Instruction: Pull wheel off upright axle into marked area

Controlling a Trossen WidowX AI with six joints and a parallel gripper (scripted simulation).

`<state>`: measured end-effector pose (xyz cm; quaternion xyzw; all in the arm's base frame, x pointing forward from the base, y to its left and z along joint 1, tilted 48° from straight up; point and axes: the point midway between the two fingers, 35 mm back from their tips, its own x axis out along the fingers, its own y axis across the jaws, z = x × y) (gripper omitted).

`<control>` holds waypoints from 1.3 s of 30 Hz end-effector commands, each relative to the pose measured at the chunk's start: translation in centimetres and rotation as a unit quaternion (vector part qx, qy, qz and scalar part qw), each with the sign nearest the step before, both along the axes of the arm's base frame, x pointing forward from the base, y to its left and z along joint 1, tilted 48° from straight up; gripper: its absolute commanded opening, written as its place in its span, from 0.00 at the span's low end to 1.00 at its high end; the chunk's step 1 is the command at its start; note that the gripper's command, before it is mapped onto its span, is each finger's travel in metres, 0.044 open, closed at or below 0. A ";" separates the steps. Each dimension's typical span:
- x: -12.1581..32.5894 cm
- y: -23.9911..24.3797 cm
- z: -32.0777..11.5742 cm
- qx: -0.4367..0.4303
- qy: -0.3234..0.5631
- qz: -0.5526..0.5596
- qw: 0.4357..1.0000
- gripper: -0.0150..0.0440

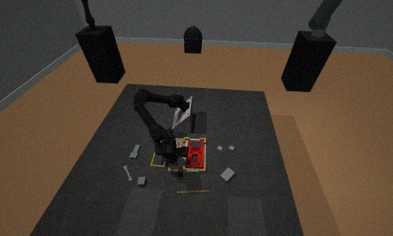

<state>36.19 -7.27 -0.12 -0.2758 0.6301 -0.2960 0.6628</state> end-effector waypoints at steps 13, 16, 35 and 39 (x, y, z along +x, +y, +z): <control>0.1 0.8 0.6 0.000 -0.002 0.005 1.000 0.25; 0.1 0.8 0.7 0.000 -0.002 0.005 1.000 0.25; 0.0 1.3 1.1 0.000 -0.002 0.006 1.000 0.25; 0.0 1.4 1.2 0.000 -0.002 0.006 1.000 0.25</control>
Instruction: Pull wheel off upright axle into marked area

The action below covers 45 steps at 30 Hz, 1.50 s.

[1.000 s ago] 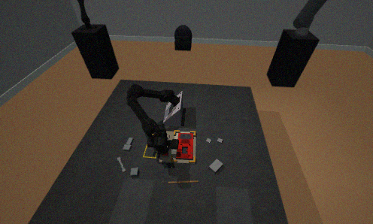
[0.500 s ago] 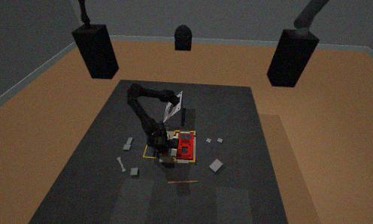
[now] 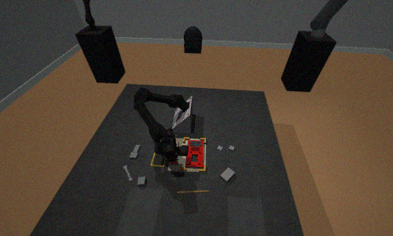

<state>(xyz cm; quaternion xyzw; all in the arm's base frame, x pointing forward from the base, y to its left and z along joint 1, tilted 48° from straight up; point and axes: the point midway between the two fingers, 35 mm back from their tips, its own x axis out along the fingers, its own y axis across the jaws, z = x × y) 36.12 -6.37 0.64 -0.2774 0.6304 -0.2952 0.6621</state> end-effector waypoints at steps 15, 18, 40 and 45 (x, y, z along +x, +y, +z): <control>0.1 0.9 0.7 0.000 -0.003 0.006 1.000 0.25; 0.1 1.0 0.8 0.000 -0.003 0.006 1.000 0.25; 0.0 1.5 1.3 -0.001 -0.003 0.007 1.000 0.25; 0.0 1.6 1.4 -0.001 -0.003 0.008 1.000 0.25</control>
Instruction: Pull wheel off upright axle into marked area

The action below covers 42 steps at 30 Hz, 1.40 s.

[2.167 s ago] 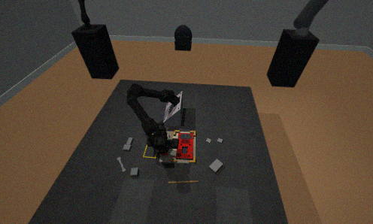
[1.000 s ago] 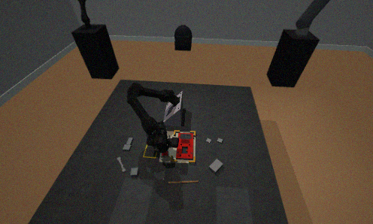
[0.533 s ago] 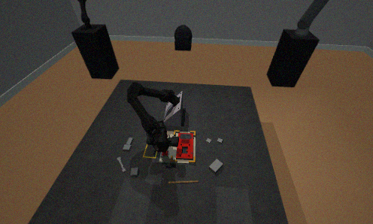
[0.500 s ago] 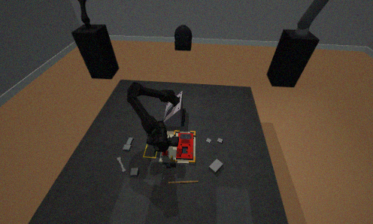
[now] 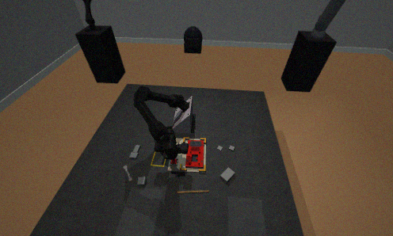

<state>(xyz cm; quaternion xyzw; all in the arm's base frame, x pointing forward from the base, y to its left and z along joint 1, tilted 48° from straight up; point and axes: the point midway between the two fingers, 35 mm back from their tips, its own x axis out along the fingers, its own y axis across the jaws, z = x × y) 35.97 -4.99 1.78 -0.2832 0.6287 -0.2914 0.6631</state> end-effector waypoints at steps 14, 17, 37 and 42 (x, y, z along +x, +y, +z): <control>-0.6 3.0 2.5 0.002 -0.004 0.001 1.000 0.25; -0.9 2.0 2.3 -0.001 0.004 0.002 1.000 0.25; -5.1 -2.9 8.6 0.000 -0.002 0.001 1.000 0.25; -6.1 -3.7 9.5 0.000 -0.002 0.001 1.000 0.25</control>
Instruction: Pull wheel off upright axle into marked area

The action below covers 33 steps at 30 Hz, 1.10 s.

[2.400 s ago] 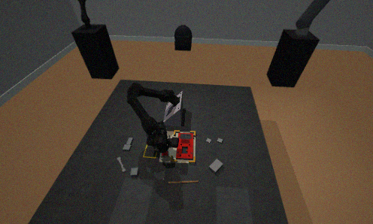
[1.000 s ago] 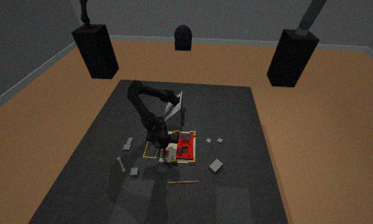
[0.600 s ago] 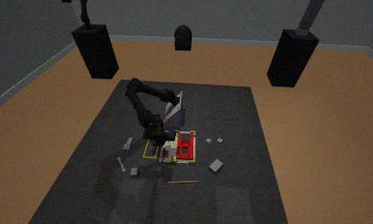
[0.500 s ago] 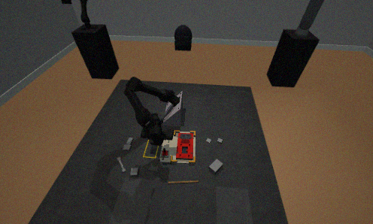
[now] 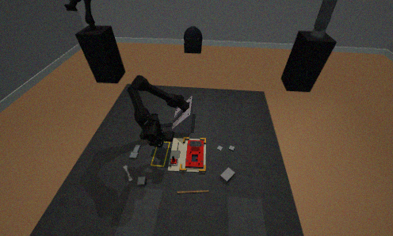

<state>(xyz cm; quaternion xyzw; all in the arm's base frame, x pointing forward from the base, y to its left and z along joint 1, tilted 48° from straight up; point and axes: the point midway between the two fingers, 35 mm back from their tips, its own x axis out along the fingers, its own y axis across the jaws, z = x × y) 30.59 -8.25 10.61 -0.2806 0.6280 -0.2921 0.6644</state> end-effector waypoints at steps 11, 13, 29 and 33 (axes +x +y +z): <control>-0.5 -2.0 -0.8 -0.002 0.000 0.002 1.000 0.25; -0.4 -2.5 -1.3 -0.001 0.000 0.002 1.000 0.25; -0.3 -8.2 -6.2 -0.004 0.000 0.002 1.000 0.25; -0.3 -8.2 -6.2 -0.004 0.000 0.002 1.000 0.25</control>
